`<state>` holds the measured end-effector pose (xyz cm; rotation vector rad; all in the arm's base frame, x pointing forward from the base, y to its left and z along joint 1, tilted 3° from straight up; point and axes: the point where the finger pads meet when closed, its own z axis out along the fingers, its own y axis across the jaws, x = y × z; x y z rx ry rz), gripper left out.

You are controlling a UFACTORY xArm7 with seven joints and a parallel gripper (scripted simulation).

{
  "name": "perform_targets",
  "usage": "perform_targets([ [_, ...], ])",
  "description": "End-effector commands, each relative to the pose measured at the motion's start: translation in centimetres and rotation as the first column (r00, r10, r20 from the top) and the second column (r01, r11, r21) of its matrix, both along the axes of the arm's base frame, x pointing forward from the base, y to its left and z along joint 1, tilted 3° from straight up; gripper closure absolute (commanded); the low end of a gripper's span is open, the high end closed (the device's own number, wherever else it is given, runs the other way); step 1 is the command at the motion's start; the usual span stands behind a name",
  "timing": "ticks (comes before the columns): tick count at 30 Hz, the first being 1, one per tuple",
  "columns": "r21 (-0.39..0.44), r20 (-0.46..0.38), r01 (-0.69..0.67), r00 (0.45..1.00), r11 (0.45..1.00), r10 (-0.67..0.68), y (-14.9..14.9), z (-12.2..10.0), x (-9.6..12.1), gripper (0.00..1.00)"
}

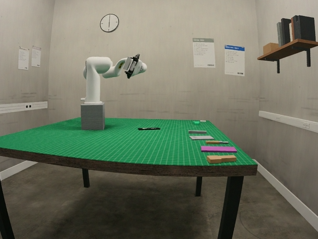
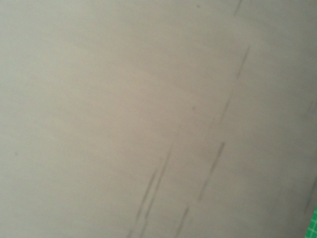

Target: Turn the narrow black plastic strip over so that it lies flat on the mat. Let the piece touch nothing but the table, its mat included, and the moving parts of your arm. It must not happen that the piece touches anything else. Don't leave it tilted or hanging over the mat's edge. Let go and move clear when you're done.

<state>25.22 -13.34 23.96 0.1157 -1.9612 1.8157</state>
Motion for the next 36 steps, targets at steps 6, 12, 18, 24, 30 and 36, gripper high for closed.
perform_targets([
  [6,0.001,0.002,0.000,1.000,1.000,0.000,0.0,0.1,0.0,0.00],
  [12,0.001,0.002,0.000,1.000,1.000,0.000,0.0,0.1,0.0,0.00],
  [18,0.002,0.002,0.000,1.000,1.000,0.000,0.0,0.0,0.0,0.00],
  [24,0.155,-0.052,0.009,0.999,0.988,-0.001,-1.0,-4.8,0.9,0.00],
  [30,0.366,-0.097,0.027,0.995,0.930,0.010,-1.4,-11.4,1.9,0.00],
  [36,0.534,-0.104,0.036,0.994,0.845,0.023,-0.9,-16.8,2.5,0.00],
])
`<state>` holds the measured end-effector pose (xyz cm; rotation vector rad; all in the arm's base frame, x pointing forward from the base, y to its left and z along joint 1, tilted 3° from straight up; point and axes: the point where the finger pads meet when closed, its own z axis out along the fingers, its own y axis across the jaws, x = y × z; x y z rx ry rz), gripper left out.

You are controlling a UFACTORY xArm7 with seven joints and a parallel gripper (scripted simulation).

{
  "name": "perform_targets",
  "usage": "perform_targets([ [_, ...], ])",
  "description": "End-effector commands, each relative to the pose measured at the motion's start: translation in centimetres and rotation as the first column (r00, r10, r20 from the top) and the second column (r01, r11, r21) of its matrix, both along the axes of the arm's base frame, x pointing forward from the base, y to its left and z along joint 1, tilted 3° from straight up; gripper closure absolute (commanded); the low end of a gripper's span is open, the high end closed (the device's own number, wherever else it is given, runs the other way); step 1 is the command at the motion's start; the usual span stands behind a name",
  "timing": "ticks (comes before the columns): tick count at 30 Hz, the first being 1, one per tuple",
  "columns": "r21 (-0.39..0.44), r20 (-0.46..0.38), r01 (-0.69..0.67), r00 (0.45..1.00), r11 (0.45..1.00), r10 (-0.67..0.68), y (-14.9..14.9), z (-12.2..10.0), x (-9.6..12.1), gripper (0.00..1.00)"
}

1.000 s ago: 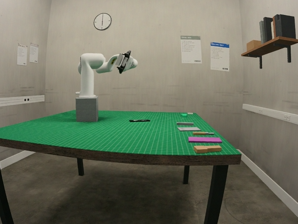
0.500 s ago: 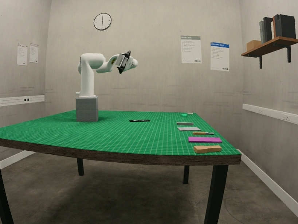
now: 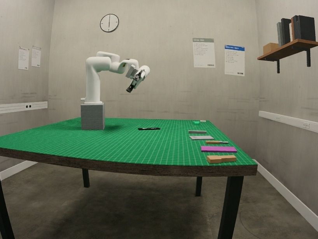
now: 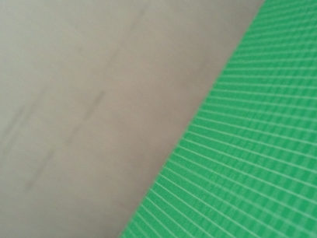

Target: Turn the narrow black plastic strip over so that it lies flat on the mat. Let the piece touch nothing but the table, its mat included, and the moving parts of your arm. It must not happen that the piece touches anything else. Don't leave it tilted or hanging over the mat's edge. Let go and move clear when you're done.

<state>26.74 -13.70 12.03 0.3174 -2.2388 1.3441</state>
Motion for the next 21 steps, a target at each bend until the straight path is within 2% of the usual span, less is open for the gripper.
perform_targets([
  [1,0.146,-0.015,0.003,1.000,0.989,-0.001,-0.5,-4.9,1.0,0.00],
  [3,0.146,-0.015,0.003,1.000,0.989,-0.001,-0.5,-4.9,1.0,0.00],
  [4,0.245,-0.009,0.006,1.000,0.970,-0.004,0.1,-7.6,1.4,0.00],
  [8,0.245,-0.009,0.006,1.000,0.970,-0.004,0.1,-7.6,1.4,0.00],
  [9,0.343,0.004,0.008,1.000,0.939,-0.010,0.9,-10.2,1.9,0.00],
  [15,0.343,0.004,0.008,1.000,0.939,-0.010,0.9,-10.2,1.9,0.00],
  [16,0.435,0.026,0.006,0.999,0.900,-0.019,1.9,-12.5,2.5,0.00],
  [21,0.435,0.026,0.006,0.999,0.900,-0.019,1.9,-12.5,2.5,0.00],
])
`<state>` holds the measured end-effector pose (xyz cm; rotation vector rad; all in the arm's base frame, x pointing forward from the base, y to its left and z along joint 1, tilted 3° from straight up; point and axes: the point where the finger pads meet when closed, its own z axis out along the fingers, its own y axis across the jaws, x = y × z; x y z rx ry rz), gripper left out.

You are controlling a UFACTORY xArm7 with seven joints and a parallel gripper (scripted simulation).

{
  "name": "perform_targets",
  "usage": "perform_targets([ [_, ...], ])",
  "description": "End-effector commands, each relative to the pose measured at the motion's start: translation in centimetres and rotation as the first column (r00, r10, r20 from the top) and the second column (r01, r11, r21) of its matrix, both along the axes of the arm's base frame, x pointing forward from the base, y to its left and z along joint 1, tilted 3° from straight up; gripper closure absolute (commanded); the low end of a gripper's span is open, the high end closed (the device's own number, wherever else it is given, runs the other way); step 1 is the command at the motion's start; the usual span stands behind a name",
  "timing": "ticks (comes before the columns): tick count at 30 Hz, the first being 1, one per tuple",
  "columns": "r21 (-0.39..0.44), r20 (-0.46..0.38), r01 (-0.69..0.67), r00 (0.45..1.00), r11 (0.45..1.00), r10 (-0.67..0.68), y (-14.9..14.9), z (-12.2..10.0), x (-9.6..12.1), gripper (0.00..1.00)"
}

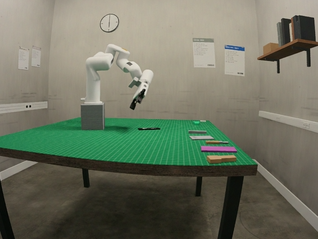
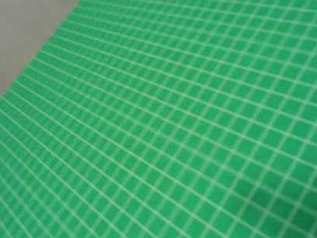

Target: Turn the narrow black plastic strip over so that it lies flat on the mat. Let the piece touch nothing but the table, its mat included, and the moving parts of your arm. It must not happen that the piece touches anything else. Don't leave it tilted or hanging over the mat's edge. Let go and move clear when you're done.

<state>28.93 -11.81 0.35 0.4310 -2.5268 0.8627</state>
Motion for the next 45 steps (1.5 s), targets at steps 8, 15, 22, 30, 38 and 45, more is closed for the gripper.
perform_targets([
  [8,0.214,0.072,0.013,0.997,0.977,-0.029,2.4,-4.7,1.8,0.00],
  [15,0.294,0.110,0.016,0.993,0.956,-0.051,3.6,-6.1,2.7,0.00],
  [22,0.363,0.148,0.017,0.986,0.932,-0.076,4.7,-7.2,3.7,0.00],
  [30,0.469,0.219,0.013,0.967,0.883,-0.131,6.6,-8.5,5.7,0.00],
  [38,0.557,0.290,0.003,0.936,0.830,-0.198,8.2,-9.1,7.9,0.00],
  [45,0.589,0.320,-0.004,0.919,0.808,-0.229,8.8,-9.2,8.9,0.00],
])
